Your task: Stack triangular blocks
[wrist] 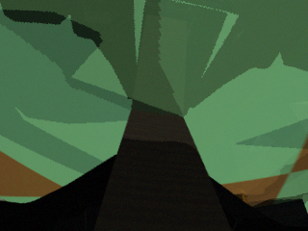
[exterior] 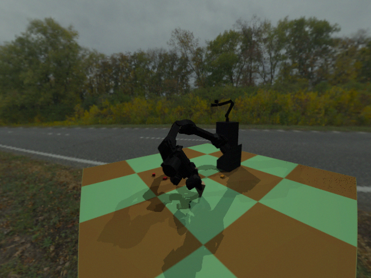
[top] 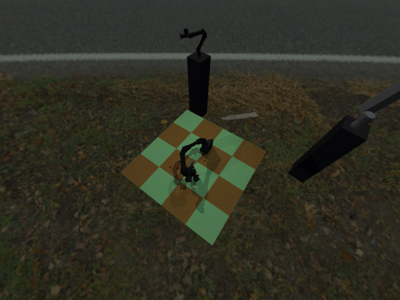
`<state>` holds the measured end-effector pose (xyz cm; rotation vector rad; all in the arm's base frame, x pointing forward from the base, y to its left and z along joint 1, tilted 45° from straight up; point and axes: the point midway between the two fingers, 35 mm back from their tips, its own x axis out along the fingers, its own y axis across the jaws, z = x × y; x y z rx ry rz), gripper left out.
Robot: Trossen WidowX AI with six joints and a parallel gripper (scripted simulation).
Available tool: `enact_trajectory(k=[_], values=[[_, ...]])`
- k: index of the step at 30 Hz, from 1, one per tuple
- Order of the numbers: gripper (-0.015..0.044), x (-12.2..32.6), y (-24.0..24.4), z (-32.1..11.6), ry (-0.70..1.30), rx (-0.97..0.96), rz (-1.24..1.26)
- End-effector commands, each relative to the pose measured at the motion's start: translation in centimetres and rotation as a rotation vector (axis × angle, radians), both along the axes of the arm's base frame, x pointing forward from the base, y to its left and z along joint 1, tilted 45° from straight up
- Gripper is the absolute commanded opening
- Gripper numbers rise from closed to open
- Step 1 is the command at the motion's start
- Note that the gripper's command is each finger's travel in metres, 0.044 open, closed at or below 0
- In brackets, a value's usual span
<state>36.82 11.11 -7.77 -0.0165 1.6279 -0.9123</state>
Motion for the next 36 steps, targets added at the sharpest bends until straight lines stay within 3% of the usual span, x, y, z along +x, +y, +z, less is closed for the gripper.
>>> enact_trajectory(k=[1, 9, 16, 24, 30, 36], values=[[0.0236, 0.0, 0.0, 0.1, -0.004, -0.003, 0.001], [0.0440, 0.0, 0.0, 0.1, -0.004, -0.003, 0.001], [0.0440, 0.0, 0.2, 0.3, -0.005, -0.002, 0.003], [0.0440, -2.1, 6.9, 7.2, -0.028, 0.036, 0.067], [0.0440, -1.9, 7.2, 6.4, -0.063, 0.023, 0.117], [0.0440, -1.3, 6.8, 1.7, -0.287, -0.153, 0.337]])
